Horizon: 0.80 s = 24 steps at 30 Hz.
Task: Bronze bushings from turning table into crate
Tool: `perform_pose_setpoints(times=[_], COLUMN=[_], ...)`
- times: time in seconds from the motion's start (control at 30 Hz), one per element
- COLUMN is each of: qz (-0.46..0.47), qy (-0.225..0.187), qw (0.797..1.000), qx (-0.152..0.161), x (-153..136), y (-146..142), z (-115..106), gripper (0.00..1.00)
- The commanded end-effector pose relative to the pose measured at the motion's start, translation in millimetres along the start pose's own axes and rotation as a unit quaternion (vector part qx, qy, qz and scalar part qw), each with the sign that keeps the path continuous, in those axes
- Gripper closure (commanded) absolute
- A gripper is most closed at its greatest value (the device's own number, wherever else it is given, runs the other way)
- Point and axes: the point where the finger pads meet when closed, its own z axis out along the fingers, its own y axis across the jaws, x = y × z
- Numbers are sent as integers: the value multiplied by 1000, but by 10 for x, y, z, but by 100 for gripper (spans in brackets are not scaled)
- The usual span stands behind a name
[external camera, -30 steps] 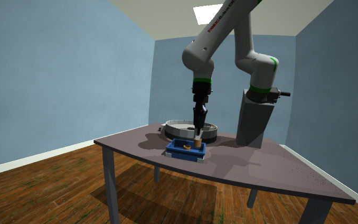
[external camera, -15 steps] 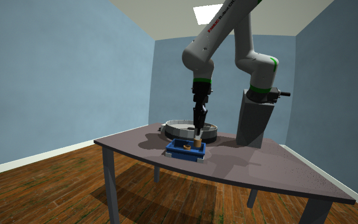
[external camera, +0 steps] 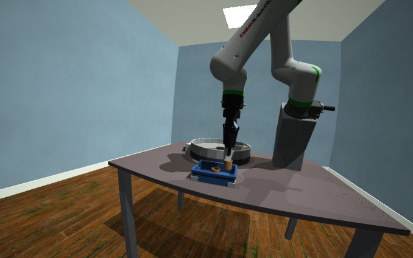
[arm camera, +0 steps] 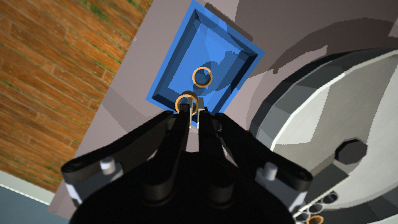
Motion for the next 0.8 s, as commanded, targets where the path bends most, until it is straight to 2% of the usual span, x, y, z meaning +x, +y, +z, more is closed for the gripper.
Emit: perform_pose_setpoints(times=[0.0, 0.5, 0.77], qz=[0, 0, 0], qy=[0, 0, 0], qw=[1000, 1000, 1000], qx=[0, 0, 0], x=[1, 1, 1], y=[2, 2, 2], z=[0, 113, 255], gripper=[100, 100, 100])
